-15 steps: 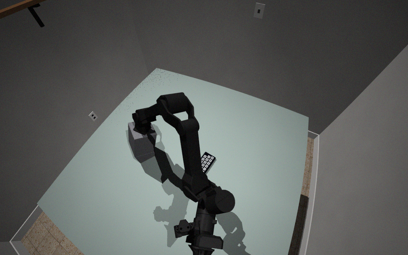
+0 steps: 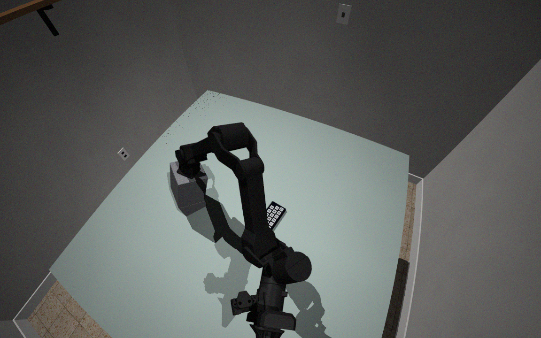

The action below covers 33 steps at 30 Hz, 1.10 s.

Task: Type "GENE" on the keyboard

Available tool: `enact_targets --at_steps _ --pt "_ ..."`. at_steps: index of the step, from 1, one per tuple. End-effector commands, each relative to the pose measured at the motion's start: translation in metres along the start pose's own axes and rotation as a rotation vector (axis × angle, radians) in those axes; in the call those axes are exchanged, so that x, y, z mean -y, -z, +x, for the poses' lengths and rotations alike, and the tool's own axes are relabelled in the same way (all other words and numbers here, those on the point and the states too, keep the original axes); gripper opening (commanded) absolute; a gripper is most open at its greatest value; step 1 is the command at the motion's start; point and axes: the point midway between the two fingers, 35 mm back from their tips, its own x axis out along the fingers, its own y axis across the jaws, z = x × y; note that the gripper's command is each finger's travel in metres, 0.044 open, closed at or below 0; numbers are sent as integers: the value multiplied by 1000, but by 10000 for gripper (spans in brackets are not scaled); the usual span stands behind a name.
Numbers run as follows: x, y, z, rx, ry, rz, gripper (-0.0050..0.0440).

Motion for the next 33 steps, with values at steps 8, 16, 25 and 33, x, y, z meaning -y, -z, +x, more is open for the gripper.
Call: enact_targets --at_steps 8,16,25,33 --pt "21 29 -27 -138 85 -205 0" --pt "44 55 -59 -288 157 -408 0" --pt "68 75 -97 -451 217 -613 0" --pt "92 89 -136 -619 262 -805 0"
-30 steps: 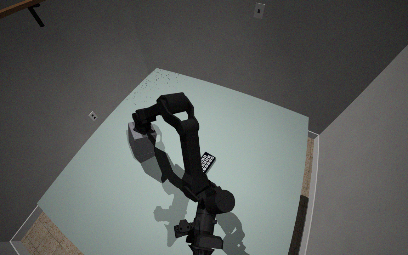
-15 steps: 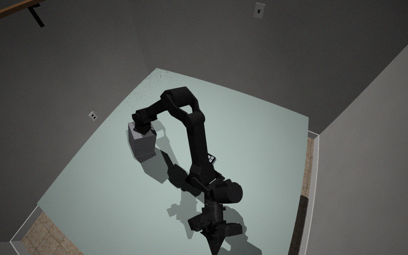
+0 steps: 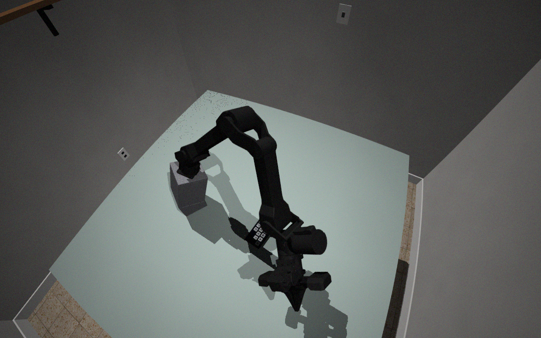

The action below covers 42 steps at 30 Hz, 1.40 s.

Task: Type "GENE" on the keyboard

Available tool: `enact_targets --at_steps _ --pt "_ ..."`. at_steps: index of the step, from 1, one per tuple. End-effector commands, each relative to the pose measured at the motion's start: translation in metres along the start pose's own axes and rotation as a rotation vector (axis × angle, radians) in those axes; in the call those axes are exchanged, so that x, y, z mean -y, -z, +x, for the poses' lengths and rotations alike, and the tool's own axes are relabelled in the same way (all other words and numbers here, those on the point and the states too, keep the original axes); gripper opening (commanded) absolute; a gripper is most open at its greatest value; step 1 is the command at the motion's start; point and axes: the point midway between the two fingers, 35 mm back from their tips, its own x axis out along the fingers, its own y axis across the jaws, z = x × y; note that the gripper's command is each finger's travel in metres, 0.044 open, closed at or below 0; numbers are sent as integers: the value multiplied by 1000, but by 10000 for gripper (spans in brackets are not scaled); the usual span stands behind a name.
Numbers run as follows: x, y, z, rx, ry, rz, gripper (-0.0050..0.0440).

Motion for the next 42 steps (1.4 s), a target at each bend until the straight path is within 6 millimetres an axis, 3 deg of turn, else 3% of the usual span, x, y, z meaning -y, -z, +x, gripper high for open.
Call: enact_targets --at_steps 1,3,4,18,20,21,30,35,37,38,42 --pt "6 27 -17 -106 19 -128 0" --pt "6 27 -17 -106 19 -128 0" --pt "10 41 -25 -160 28 -194 0" --pt "39 105 -73 -447 49 -530 0" --pt "39 105 -73 -447 49 -530 0" --pt "45 116 -85 -505 47 -594 0" --pt "69 148 -125 -699 32 -798 0" --pt "85 163 -150 -815 15 -911 0" --pt "85 163 -150 -815 15 -911 0" --pt "93 169 -164 -878 4 -970 0" --pt "105 178 -184 -967 -15 -1050 0"
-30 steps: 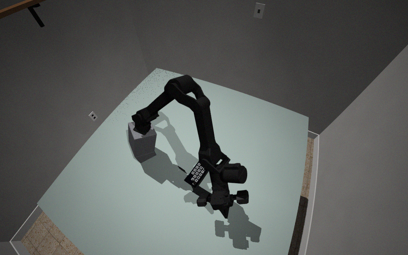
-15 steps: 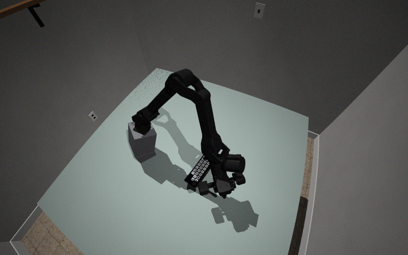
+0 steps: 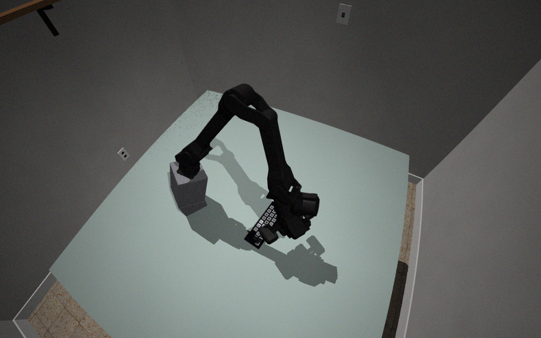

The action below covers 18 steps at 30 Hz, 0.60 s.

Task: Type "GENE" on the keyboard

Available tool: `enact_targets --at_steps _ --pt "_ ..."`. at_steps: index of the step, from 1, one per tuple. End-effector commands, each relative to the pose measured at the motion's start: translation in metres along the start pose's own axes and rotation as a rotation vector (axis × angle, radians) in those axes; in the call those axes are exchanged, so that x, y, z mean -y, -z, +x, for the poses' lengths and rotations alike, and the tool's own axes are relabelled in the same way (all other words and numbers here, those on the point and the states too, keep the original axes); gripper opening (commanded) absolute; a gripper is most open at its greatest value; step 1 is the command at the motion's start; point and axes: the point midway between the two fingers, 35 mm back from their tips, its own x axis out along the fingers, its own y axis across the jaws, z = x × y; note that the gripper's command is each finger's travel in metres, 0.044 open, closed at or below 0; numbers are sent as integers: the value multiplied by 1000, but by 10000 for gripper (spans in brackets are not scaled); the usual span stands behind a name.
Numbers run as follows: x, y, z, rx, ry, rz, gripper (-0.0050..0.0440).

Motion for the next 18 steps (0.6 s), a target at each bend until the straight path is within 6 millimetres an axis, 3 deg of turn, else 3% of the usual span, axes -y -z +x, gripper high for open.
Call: enact_targets --at_steps 1,10,12,13,18 --pt "-9 35 -7 -108 -33 -124 0" --pt "-19 95 -23 -301 -104 -338 0" --pt "-19 95 -23 -301 -104 -338 0" --pt "-20 110 -28 -348 -125 -389 0" --pt "-20 114 -30 -363 -132 -405 0"
